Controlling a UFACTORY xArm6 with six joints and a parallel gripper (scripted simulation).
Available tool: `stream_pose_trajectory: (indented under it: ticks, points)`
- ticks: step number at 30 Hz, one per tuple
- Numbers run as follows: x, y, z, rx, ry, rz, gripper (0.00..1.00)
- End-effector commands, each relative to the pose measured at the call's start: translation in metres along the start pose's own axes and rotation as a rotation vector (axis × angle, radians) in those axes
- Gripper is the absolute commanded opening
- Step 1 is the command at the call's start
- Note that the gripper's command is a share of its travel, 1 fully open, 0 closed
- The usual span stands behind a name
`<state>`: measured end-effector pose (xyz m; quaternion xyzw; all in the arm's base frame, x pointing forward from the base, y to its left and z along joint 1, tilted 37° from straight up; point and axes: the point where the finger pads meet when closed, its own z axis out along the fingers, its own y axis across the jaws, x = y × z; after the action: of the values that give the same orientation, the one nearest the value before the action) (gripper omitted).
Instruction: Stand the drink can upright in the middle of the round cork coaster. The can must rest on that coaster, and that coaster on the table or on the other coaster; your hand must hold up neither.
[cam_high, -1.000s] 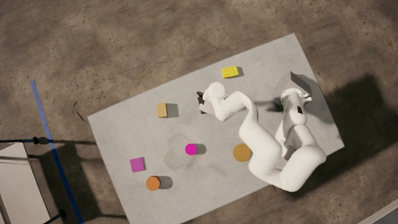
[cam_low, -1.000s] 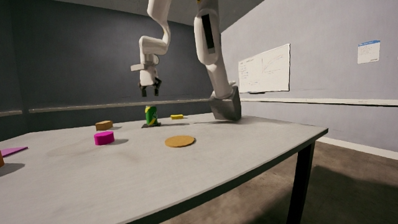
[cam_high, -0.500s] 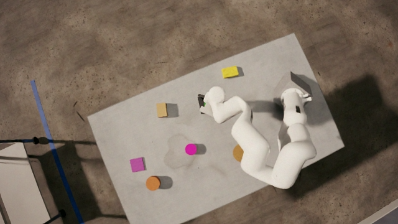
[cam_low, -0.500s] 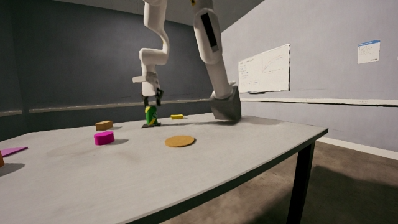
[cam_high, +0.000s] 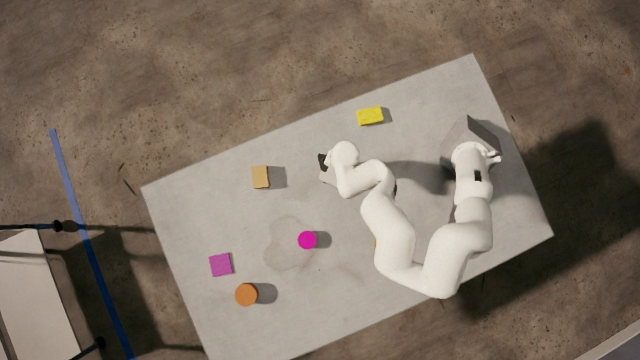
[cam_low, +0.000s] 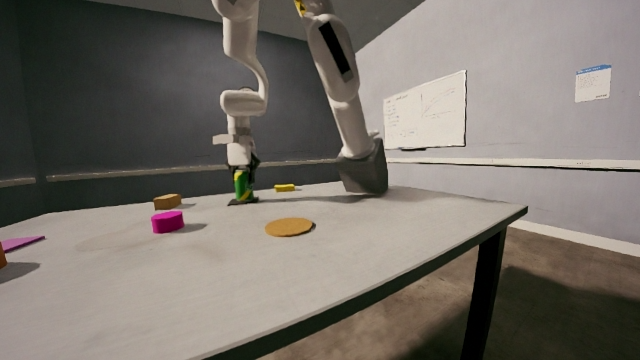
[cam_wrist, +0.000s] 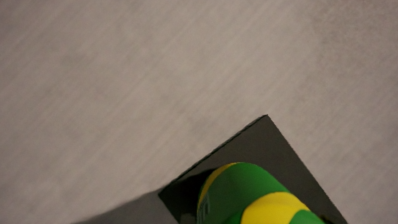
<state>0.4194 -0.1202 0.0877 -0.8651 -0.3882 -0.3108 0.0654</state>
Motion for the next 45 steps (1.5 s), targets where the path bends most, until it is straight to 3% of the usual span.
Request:
stream_pose_trajectory:
  ticks: [1,33,39,45]
  points:
    - [0.001,0.001,0.0,-0.003,0.002,-0.001,0.0]
    - [0.001,0.002,0.0,-0.003,0.002,-0.001,0.0]
    - [0.001,0.002,-0.009,-0.004,0.005,-0.002,0.0]
    - [0.001,0.002,-0.04,-0.003,0.005,-0.002,0.0]
